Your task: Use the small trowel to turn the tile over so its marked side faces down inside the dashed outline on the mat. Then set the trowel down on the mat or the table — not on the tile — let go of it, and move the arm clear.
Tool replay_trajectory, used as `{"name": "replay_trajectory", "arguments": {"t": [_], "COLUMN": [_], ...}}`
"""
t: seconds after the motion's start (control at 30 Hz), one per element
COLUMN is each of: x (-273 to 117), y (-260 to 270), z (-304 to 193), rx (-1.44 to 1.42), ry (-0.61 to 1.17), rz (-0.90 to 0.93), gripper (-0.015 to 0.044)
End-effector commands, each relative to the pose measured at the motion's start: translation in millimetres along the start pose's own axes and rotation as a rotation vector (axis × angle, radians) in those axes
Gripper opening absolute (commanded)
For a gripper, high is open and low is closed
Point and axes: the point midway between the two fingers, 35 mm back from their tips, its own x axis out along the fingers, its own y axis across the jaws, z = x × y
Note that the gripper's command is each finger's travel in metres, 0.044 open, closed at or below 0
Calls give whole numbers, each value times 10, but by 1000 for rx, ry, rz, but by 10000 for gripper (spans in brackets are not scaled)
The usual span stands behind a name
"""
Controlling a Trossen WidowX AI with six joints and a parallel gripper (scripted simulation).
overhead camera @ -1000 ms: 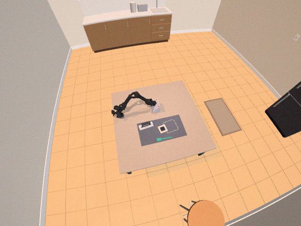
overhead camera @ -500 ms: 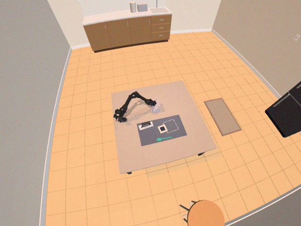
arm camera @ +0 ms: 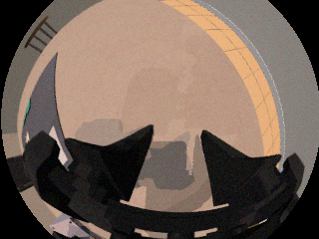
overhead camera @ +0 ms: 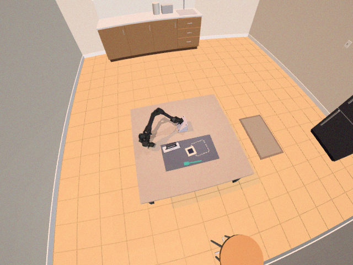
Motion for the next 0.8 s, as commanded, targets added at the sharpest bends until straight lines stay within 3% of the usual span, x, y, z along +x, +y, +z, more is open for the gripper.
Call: {"name": "replay_trajectory", "arguments": {"t": [0.0, 0.4, 0.77], "x": [5, -237, -786], "y": [316, 1292, 2177], "z": [-4, -70, -229], "rx": [95, 403, 642], "ry": [51, 263, 482], "rz": [62, 175, 128], "gripper": [270, 270, 270]}}
